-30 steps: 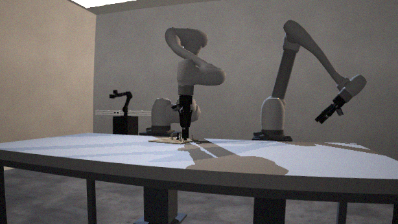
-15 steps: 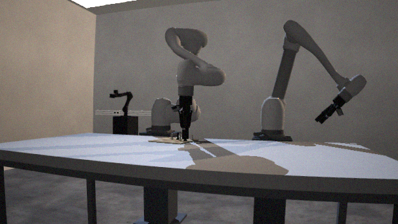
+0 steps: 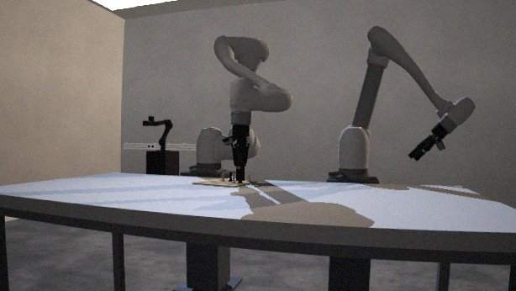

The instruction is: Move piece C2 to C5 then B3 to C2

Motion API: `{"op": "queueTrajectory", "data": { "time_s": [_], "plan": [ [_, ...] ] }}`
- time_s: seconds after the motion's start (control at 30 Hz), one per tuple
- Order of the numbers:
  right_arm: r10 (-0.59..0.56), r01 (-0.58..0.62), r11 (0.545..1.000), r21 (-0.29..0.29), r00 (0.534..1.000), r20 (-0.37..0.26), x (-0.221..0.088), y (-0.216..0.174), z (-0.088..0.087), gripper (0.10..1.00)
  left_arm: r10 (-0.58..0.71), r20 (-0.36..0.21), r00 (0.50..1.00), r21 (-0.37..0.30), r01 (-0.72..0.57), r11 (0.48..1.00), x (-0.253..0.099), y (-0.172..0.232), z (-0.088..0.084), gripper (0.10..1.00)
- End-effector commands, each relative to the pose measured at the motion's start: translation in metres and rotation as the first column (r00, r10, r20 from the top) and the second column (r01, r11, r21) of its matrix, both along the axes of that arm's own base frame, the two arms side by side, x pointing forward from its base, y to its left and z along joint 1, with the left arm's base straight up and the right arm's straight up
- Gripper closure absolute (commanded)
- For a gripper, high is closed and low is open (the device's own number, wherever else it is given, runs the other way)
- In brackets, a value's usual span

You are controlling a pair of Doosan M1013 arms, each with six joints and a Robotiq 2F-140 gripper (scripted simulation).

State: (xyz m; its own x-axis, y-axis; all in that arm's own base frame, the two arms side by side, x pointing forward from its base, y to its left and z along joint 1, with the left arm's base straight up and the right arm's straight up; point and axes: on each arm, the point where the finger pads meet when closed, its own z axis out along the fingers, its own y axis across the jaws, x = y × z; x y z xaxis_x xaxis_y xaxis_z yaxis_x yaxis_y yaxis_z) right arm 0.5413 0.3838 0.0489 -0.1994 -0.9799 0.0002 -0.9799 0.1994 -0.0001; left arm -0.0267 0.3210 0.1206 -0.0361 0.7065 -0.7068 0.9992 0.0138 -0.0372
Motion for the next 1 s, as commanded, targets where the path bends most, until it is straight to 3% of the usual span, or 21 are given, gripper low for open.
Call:
{"op": "queueTrajectory", "data": {
  "time_s": [0.0,0.83,0.97],
  "plan": [
    [0.000,0.000,1.000,0.001,1.000,0.001,0.0004,0.0004,0.0009,0.999,0.000,0.000,1.000,0.001,0.000,1.000,-0.0001,0.0003,0.0003,0.098],
    [0.000,0.000,1.000,0.001,1.000,0.001,0.0004,0.0004,0.0009,0.999,0.000,0.000,1.000,0.001,0.000,1.000,-0.0001,0.0003,0.0003,0.098],
    [0.000,0.000,1.000,0.001,1.000,0.001,0.0004,0.0004,0.0009,0.919,0.000,0.000,1.000,0.001,0.000,1.000,-0.0001,0.0003,0.0003,0.098]
  ]
}}
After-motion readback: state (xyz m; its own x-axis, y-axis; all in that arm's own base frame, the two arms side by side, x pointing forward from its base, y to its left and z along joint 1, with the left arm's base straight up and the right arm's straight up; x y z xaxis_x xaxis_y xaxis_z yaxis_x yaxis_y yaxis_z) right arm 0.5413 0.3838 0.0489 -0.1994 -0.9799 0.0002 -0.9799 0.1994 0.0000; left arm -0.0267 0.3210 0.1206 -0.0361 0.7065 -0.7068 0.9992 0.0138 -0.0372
